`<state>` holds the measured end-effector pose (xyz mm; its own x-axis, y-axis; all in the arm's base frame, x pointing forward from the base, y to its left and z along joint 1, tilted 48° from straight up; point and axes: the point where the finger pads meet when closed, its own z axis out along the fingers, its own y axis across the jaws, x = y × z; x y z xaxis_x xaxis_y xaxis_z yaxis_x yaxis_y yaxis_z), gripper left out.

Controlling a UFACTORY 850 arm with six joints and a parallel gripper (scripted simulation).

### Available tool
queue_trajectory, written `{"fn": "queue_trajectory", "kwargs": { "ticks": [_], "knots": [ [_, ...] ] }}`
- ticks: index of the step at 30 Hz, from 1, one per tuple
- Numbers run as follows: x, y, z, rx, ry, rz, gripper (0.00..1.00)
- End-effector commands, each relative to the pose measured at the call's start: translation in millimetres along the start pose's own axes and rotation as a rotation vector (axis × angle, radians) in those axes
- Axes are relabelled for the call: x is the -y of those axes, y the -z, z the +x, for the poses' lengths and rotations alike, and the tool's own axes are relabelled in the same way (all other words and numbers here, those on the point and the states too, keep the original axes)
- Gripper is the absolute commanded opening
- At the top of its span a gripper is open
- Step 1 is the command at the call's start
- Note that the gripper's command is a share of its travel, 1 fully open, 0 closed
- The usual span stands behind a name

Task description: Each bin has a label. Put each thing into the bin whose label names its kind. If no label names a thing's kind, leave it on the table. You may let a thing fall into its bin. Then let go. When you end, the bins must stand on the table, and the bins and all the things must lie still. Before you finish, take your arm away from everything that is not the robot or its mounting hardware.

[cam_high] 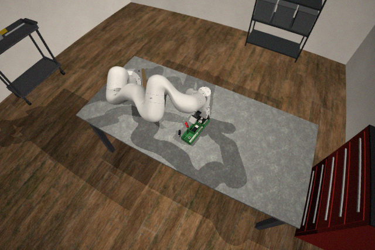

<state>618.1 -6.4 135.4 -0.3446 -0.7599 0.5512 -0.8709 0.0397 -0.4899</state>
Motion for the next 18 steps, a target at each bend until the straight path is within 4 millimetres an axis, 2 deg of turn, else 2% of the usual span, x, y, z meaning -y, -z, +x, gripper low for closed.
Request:
{"fn": "queue_trajectory", "kwargs": {
  "ticks": [1, 14, 15, 18],
  "knots": [
    [0.6, -5.6, -0.3, 0.001, 0.0, 0.001, 0.0],
    [-0.6, -5.6, 0.1, 0.001, 0.0, 0.001, 0.0],
    [-0.6, -5.6, 0.1, 0.001, 0.0, 0.001, 0.31],
    [-0.5, -5.5, 0.1, 0.001, 0.0, 0.001, 0.31]
  ]
}}
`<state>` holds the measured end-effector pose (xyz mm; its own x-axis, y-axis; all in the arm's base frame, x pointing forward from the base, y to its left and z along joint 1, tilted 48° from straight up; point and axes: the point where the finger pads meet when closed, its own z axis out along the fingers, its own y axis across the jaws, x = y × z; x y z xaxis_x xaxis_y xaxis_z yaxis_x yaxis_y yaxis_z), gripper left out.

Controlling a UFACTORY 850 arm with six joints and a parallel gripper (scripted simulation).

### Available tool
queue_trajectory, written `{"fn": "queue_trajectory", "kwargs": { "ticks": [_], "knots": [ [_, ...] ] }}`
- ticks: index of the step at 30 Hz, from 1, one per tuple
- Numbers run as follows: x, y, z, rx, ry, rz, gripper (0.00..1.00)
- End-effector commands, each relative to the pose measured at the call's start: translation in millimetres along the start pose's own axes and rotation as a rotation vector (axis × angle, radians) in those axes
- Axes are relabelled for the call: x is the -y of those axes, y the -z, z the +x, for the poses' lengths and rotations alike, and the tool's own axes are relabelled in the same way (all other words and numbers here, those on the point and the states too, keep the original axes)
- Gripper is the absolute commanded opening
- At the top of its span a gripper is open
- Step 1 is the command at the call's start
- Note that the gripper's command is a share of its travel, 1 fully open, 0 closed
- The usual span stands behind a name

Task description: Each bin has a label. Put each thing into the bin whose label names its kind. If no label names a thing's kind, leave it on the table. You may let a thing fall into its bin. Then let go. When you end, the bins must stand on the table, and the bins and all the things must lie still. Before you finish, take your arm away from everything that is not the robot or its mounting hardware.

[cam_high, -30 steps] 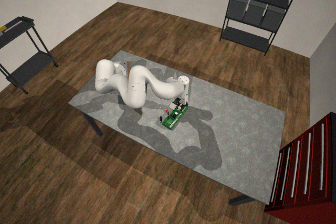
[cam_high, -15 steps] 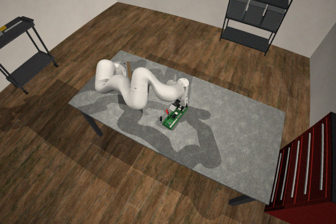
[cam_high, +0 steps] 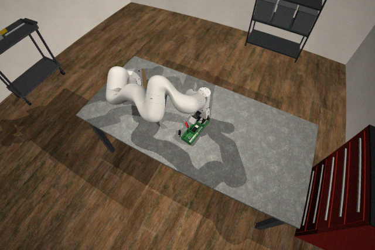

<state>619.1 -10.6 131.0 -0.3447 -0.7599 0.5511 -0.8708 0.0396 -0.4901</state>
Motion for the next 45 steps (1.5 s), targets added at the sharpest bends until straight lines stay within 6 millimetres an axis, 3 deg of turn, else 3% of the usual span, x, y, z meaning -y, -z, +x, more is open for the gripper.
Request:
{"fn": "queue_trajectory", "kwargs": {
  "ticks": [1, 21, 38, 42, 45],
  "knots": [
    [1, 1, 0, 0.001, 0.0, 0.001, 0.31],
    [1, 7, 0, 0.001, 0.0, 0.001, 0.31],
    [1, 27, 0, 0.001, 0.0, 0.001, 0.31],
    [1, 45, 0, 0.001, 0.0, 0.001, 0.31],
    [1, 45, 0, 0.001, 0.0, 0.001, 0.31]
  ]
}}
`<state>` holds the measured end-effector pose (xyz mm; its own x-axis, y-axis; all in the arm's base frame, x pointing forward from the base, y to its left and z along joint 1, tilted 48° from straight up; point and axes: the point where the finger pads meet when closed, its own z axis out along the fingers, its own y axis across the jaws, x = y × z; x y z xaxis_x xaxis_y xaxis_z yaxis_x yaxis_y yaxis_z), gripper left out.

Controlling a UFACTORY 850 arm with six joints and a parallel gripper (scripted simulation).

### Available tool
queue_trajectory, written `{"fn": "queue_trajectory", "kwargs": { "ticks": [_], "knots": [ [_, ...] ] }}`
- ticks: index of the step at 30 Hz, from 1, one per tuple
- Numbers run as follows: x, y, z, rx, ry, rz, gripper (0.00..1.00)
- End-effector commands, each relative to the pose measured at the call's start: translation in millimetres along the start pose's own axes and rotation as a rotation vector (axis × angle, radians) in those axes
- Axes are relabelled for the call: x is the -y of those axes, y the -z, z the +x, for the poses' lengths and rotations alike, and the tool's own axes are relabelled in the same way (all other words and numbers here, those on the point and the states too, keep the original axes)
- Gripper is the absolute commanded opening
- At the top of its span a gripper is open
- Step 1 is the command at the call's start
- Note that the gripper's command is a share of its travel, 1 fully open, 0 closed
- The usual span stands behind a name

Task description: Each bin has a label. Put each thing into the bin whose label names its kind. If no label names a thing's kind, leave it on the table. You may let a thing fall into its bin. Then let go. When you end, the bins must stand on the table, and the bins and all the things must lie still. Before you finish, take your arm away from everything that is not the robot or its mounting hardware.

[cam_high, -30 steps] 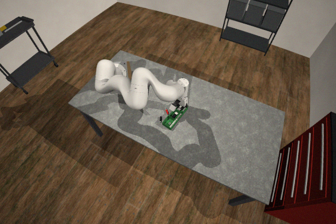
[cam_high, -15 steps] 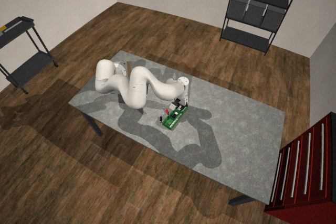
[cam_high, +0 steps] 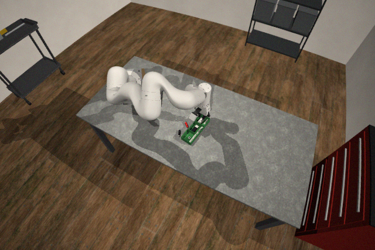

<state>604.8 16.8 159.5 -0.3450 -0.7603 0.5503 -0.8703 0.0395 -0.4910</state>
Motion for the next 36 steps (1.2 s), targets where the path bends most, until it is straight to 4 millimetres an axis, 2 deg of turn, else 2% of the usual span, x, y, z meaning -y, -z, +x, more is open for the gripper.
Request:
{"fn": "queue_trajectory", "kwargs": {
  "ticks": [1, 4, 5, 8, 10, 25, 27, 36],
  "knots": [
    [0, 3, 0, 0.0, 0.0, 0.0, 0.31],
    [0, 3, 0, 0.0, 0.0, 0.0, 0.31],
    [0, 7, 0, 0.0, 0.0, 0.0, 1.0],
    [0, 19, 0, 0.0, 0.0, 0.0, 1.0],
    [0, 19, 0, 0.0, 0.0, 0.0, 1.0],
    [0, 79, 0, 0.0, 0.0, 0.0, 1.0],
    [0, 79, 0, 0.0, 0.0, 0.0, 1.0],
    [0, 115, 0, 0.0, 0.0, 0.0, 1.0]
  ]
}}
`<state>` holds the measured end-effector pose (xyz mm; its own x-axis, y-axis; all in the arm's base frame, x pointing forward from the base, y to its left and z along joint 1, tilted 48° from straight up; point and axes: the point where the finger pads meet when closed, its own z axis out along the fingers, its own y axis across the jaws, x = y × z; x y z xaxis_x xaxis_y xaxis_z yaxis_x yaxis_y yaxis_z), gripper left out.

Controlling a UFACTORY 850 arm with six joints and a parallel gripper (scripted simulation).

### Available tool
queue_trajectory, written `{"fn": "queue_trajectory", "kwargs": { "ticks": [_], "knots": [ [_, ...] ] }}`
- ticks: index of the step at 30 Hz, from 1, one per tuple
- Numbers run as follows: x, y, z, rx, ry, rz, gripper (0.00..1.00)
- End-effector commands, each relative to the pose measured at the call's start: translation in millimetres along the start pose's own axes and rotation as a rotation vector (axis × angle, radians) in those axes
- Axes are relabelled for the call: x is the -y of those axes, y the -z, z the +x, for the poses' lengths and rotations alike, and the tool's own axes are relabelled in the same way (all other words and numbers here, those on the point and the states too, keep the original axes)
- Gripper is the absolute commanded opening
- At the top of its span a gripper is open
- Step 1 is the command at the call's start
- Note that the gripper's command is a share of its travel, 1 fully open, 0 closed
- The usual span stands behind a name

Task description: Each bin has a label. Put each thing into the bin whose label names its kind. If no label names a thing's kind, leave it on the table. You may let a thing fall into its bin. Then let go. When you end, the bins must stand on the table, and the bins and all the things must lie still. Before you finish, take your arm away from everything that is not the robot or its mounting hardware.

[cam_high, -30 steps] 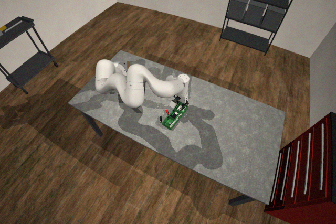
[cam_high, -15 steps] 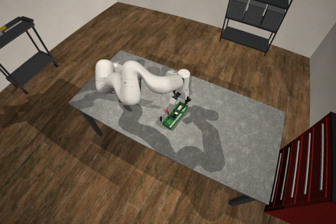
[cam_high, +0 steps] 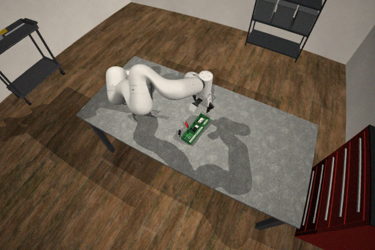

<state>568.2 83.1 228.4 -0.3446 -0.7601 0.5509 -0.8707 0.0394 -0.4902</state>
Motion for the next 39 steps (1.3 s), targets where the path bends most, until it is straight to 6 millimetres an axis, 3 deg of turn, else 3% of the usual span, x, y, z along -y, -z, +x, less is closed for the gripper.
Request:
{"fn": "queue_trajectory", "kwargs": {
  "ticks": [1, 5, 39],
  "knots": [
    [1, 17, 0, 0.001, -0.001, 0.001, 1.0],
    [1, 32, 0, 0.001, -0.001, 0.001, 1.0],
    [0, 32, 0, 0.0, -0.001, 0.001, 1.0]
  ]
}}
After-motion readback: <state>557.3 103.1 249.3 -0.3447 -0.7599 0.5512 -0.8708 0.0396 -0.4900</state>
